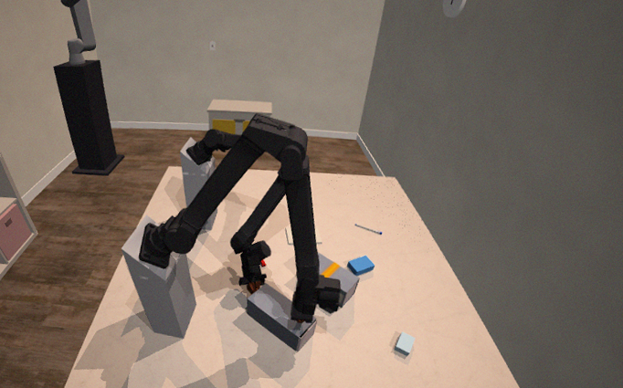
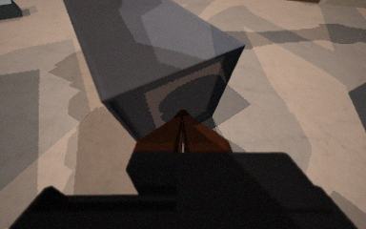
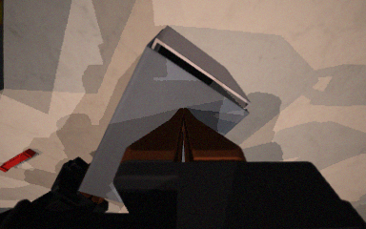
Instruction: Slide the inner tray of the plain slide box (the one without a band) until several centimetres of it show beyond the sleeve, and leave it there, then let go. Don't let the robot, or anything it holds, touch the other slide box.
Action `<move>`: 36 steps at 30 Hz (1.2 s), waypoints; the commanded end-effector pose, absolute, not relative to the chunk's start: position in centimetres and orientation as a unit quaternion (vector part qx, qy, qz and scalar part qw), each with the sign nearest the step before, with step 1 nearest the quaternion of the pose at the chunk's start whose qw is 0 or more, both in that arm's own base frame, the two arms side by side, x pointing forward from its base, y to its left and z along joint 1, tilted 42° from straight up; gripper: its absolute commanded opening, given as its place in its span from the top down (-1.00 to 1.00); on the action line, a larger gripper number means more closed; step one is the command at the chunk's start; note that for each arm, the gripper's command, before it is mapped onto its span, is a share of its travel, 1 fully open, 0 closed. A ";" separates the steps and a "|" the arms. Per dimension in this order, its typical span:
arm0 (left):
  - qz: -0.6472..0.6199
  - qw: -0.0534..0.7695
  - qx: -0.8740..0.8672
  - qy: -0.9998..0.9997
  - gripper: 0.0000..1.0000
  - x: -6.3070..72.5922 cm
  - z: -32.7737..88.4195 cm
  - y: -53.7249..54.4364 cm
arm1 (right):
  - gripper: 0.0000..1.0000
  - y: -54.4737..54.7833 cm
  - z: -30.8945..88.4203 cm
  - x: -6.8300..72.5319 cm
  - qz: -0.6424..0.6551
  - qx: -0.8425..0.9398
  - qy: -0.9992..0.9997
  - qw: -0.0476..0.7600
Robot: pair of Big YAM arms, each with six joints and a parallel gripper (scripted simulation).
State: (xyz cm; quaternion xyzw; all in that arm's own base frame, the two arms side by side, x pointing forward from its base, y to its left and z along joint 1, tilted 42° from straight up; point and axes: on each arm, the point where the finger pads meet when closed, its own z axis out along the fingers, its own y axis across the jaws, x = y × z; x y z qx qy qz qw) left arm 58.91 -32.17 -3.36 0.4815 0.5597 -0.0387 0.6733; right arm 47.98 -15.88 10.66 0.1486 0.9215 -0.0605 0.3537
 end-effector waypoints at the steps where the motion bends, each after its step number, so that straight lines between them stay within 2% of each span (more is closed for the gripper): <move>1: -0.013 0.709 0.464 0.530 1.00 62.5 2.3 -32.0 | 1.00 -15.4 7.0 46.8 -0.053 0.151 0.934 0.318; 36: -0.025 0.709 0.473 0.523 1.00 62.8 3.5 -35.0 | 1.00 -15.4 7.0 46.8 -0.053 0.151 0.934 0.318</move>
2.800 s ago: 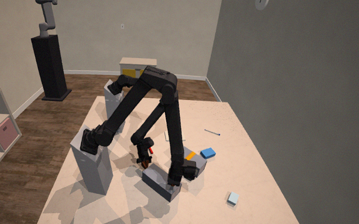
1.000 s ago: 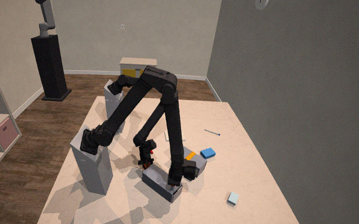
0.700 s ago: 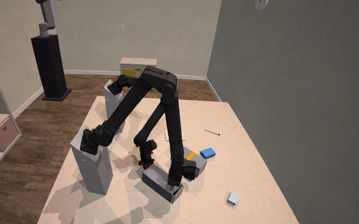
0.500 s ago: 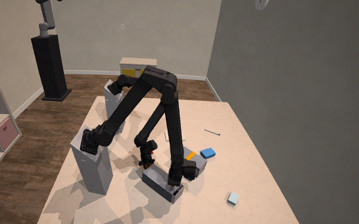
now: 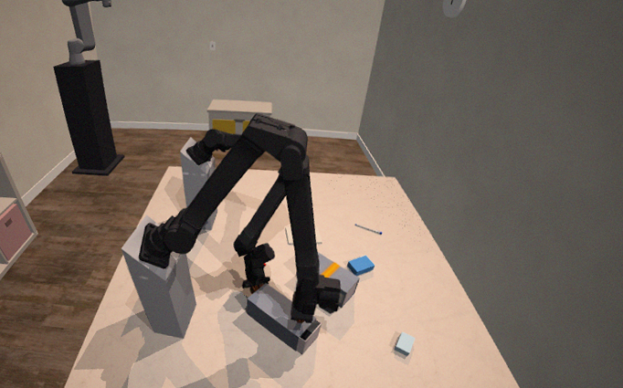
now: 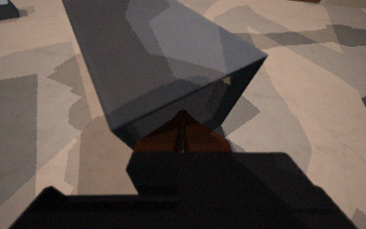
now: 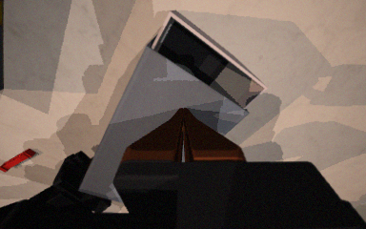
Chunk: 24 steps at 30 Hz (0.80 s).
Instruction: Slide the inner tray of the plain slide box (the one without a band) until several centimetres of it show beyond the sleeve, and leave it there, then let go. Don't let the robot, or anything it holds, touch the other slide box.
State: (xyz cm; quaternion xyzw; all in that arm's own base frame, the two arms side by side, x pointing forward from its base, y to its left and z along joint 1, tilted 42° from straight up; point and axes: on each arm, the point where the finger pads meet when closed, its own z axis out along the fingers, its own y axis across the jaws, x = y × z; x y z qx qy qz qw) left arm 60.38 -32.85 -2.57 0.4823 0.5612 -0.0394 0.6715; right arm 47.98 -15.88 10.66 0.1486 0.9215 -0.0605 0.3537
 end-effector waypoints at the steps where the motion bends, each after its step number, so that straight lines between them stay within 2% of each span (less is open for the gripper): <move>1: -0.025 0.709 0.473 0.523 1.00 62.9 3.5 -35.0 | 1.00 -15.4 7.0 46.8 -0.053 0.151 0.934 0.318; 8: -0.024 0.710 0.472 0.523 1.00 63.1 3.7 -35.0 | 1.00 -15.4 7.0 46.8 -0.053 0.151 0.934 0.318; 9: -0.013 0.705 0.466 0.535 1.00 61.5 -2.4 -31.6 | 1.00 -15.4 7.0 46.8 -0.053 0.151 0.934 0.318; 11: -0.015 0.717 0.458 0.525 1.00 62.7 2.7 -32.1 | 1.00 -15.4 7.0 46.8 -0.053 0.151 0.935 0.318; 24: -0.015 0.713 0.461 0.528 1.00 59.7 1.6 -30.3 | 1.00 -15.3 7.0 46.8 -0.052 0.150 0.935 0.318</move>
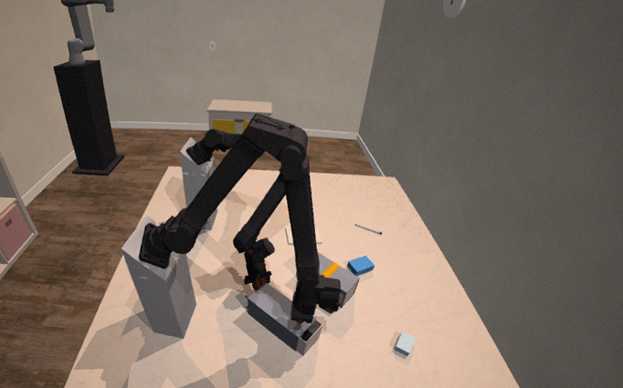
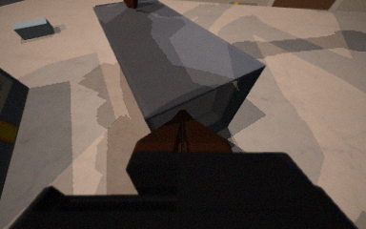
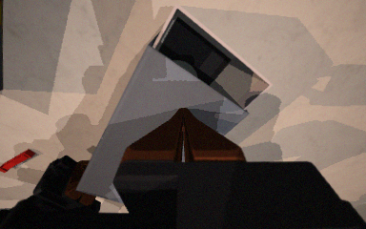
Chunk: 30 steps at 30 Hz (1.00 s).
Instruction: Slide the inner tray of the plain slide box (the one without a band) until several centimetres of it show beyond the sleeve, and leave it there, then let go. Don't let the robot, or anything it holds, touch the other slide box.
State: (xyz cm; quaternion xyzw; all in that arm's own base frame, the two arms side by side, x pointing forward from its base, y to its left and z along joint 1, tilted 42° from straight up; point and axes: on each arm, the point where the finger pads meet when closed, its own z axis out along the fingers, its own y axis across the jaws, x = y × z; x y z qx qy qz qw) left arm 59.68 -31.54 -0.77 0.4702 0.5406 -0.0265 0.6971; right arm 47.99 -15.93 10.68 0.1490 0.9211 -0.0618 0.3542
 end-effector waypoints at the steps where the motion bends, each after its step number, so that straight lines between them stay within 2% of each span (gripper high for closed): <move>1: -0.015 0.713 0.461 0.528 1.00 59.5 1.6 -30.1 | 1.00 -15.3 7.0 46.8 -0.052 0.150 0.935 0.318; 30: -0.013 0.720 0.456 0.523 1.00 55.2 1.7 -26.9 | 1.00 -15.3 6.9 46.8 -0.049 0.150 0.935 0.318</move>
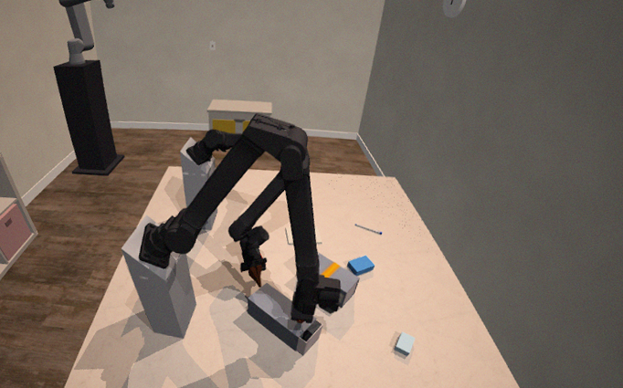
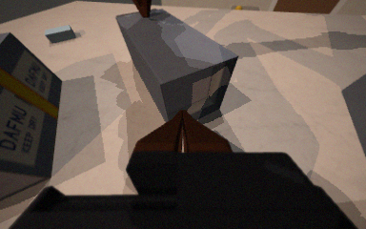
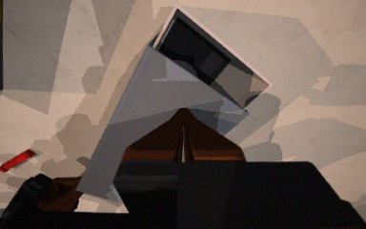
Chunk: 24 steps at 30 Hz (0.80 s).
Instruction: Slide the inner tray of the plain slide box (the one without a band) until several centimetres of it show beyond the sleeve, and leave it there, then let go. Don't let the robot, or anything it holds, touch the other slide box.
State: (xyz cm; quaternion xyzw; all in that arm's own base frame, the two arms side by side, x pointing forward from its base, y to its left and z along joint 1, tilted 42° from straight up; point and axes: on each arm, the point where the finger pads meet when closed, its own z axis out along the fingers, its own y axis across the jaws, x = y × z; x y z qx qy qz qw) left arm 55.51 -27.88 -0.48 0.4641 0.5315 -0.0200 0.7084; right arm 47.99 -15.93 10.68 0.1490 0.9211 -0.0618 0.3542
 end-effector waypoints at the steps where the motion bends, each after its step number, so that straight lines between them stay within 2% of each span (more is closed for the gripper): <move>1: -0.013 0.720 0.456 0.523 1.00 55.2 1.7 -26.9 | 1.00 -15.3 6.9 46.8 -0.049 0.150 0.935 0.318; 7: -0.012 0.722 0.454 0.522 1.00 55.0 1.8 -26.4 | 1.00 -15.2 6.9 46.8 -0.049 0.150 0.935 0.317; 8: -0.002 0.746 0.452 0.489 1.00 57.1 4.6 -28.9 | 1.00 -14.6 8.5 47.1 -0.049 0.148 0.931 0.329; 14: -0.006 0.742 0.456 0.492 1.00 56.6 4.1 -29.0 | 1.00 -15.8 13.5 47.5 -0.061 0.143 0.920 0.360; 24: -0.010 0.733 0.460 0.502 1.00 56.0 2.7 -28.8 | 1.00 -15.4 13.2 45.4 -0.058 0.148 0.924 0.348</move>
